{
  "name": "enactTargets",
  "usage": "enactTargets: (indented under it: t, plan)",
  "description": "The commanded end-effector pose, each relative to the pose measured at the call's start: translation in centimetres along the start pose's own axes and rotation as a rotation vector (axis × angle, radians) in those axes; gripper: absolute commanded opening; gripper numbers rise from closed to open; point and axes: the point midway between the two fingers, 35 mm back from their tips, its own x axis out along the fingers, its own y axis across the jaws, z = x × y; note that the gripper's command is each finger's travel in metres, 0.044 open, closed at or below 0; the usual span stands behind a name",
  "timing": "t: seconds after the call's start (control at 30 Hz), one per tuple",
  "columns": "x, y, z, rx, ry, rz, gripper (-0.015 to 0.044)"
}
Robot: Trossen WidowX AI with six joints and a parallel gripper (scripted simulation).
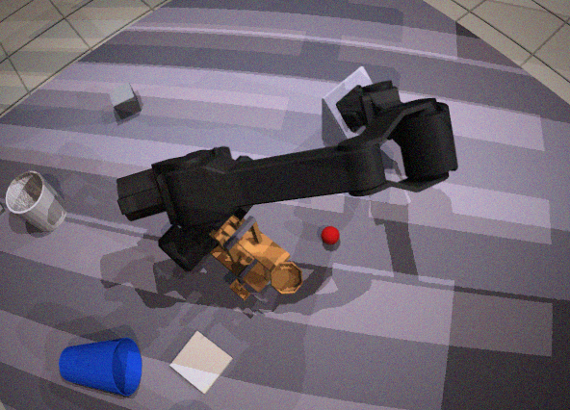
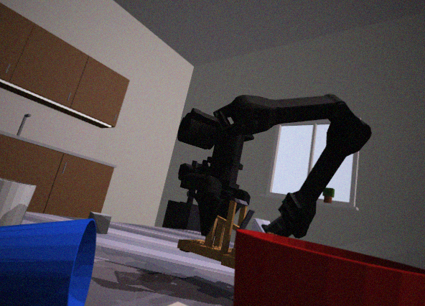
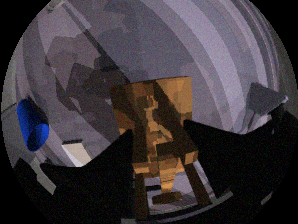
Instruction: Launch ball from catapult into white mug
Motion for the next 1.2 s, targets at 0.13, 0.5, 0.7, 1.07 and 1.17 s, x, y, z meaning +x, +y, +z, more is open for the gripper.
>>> enactTargets:
  t: [0.13, 0.5, 0.7, 1.07, 1.17]
  plan:
    - [-0.8, -0.4, 4.9, -0.215, -0.018, 0.002, 0.0000]
    - [-0.9, -2.1, 12.4, -0.588, -0.022, -0.003, 0.0000]
    - [-0.7, -3.3, 16.1, -0.793, -0.017, -0.003, 0.0000]
    - [-0.3, -3.7, 18.2, -0.951, -0.011, -0.001, 0.0000]
    - [-0.3, -3.7, 18.2, -0.951, -0.011, -0.001, 0.0000]
